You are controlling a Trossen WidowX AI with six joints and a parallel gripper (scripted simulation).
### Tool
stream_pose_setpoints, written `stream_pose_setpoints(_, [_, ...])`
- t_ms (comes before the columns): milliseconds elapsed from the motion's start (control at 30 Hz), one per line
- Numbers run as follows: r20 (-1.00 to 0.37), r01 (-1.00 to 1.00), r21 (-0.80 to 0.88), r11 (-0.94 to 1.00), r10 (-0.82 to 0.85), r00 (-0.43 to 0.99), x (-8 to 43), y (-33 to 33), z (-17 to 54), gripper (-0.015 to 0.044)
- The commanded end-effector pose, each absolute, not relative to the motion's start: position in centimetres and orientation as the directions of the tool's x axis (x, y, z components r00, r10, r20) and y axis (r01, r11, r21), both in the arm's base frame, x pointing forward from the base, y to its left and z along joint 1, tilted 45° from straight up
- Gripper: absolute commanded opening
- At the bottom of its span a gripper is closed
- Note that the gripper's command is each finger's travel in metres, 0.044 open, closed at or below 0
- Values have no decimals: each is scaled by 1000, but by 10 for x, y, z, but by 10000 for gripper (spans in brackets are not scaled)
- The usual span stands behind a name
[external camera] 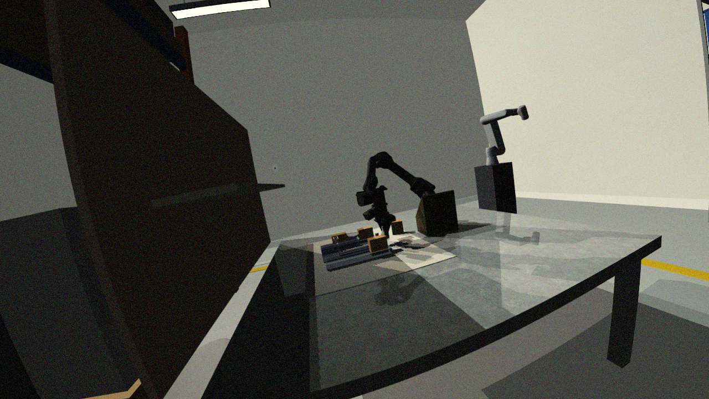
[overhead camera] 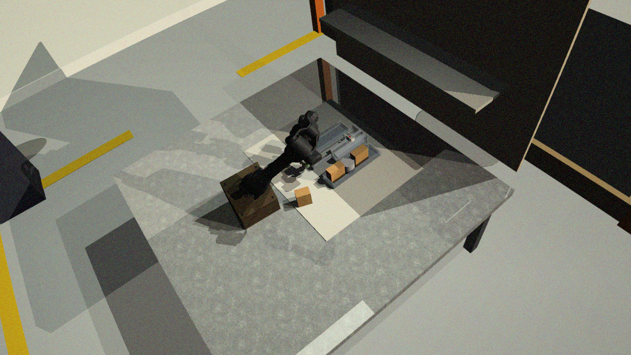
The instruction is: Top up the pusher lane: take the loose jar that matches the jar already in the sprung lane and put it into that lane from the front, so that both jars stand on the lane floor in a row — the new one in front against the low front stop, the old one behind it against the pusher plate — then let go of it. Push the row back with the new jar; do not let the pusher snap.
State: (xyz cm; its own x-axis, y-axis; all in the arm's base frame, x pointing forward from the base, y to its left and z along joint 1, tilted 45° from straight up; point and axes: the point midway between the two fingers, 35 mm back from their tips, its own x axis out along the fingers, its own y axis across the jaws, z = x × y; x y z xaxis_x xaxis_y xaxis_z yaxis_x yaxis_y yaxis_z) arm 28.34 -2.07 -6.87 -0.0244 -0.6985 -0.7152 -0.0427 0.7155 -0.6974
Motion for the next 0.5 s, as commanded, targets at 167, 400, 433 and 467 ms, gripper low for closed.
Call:
stream_pose_setpoints(167, [-712,-46,-700,712,-702,-18,290,-21,-68,0])
stream_pose_setpoints(400, [-712,-46,-700,712,-702,-18,292,-21,-68,0])
stream_pose_setpoints(433, [-712,-46,-700,712,-702,-18,293,-21,-68,0])
stream_pose_setpoints(467, [-712,-46,-700,712,-702,-18,293,-21,-68,0])
